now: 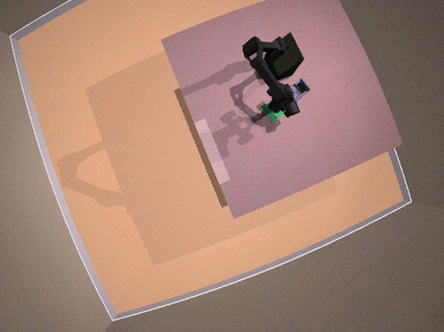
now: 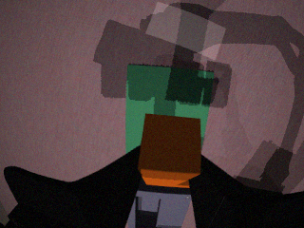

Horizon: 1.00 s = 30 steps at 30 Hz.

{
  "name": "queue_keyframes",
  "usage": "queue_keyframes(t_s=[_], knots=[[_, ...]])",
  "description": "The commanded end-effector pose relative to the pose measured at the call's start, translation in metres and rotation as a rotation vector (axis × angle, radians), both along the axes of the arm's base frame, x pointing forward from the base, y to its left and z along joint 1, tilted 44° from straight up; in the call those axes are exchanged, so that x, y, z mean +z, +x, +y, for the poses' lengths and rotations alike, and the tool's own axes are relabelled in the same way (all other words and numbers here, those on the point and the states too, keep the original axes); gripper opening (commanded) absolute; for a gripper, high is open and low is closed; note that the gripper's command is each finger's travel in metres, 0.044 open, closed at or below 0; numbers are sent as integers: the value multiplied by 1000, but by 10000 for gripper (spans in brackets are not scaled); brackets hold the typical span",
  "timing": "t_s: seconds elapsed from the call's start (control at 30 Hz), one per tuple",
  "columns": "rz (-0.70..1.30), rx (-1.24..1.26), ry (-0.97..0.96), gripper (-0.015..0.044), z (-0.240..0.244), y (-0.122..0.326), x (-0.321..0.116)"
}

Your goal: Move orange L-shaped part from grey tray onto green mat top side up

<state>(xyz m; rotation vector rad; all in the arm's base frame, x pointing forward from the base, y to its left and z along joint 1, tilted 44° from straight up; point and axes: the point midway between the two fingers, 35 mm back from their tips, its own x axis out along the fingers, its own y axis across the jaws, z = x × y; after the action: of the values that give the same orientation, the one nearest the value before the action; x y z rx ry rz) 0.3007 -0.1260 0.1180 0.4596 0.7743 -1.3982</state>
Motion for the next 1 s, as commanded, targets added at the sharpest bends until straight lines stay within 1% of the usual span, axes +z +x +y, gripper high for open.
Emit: queue_keyframes(t_s=[0.0, 0.97], knots=[[7, 3, -2, 0, -4, -1, -5], [7, 2, -5, 0, -37, -2, -38]])
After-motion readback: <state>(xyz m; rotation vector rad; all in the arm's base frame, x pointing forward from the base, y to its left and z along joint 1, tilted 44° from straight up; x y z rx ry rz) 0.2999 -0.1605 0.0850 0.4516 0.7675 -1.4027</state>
